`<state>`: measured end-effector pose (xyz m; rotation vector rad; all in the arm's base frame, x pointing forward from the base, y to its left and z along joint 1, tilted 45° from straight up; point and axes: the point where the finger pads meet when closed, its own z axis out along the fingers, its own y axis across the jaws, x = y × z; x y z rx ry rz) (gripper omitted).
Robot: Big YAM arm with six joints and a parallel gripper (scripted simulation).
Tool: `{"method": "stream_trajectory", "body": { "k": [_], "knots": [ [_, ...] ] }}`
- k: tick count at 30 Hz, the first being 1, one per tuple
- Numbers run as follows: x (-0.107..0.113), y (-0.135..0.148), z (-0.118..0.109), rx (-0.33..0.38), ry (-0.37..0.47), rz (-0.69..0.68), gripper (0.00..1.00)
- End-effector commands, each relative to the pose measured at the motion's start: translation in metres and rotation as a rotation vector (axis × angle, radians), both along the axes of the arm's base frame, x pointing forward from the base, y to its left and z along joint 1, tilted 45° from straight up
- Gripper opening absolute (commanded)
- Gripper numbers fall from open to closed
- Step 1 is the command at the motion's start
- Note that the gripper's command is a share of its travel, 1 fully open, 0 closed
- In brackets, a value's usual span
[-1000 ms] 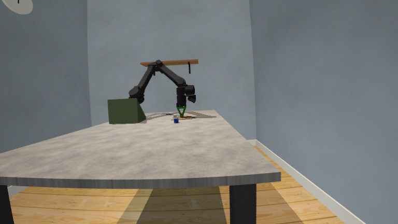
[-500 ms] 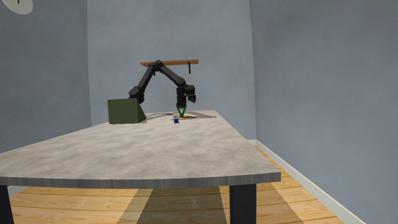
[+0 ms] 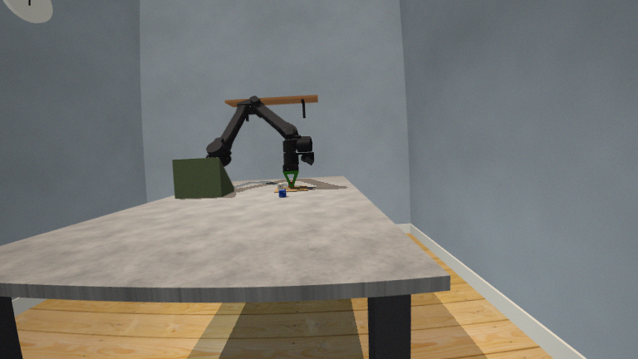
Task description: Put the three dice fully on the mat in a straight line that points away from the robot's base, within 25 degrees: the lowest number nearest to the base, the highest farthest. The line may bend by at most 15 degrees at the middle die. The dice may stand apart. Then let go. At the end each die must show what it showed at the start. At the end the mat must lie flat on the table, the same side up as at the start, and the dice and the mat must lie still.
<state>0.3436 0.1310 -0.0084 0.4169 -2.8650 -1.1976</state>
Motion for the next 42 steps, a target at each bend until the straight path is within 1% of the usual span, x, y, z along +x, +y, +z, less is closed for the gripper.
{"method": "stream_trajectory", "body": {
  "k": [1,11,17,30,42],
  "knots": [
    [0.019,-0.004,0.005,0.003,-0.024,-0.025,0.2],
    [0.018,-0.002,0.003,0.003,-0.026,-0.021,0.2],
    [0.012,0.004,0.001,0.003,-0.02,-0.006,0.2],
    [0.007,0.003,-0.002,0.003,-0.007,-0.011,0.2],
    [0.007,0.003,-0.002,0.003,-0.007,-0.012,0.2]
  ]
}}
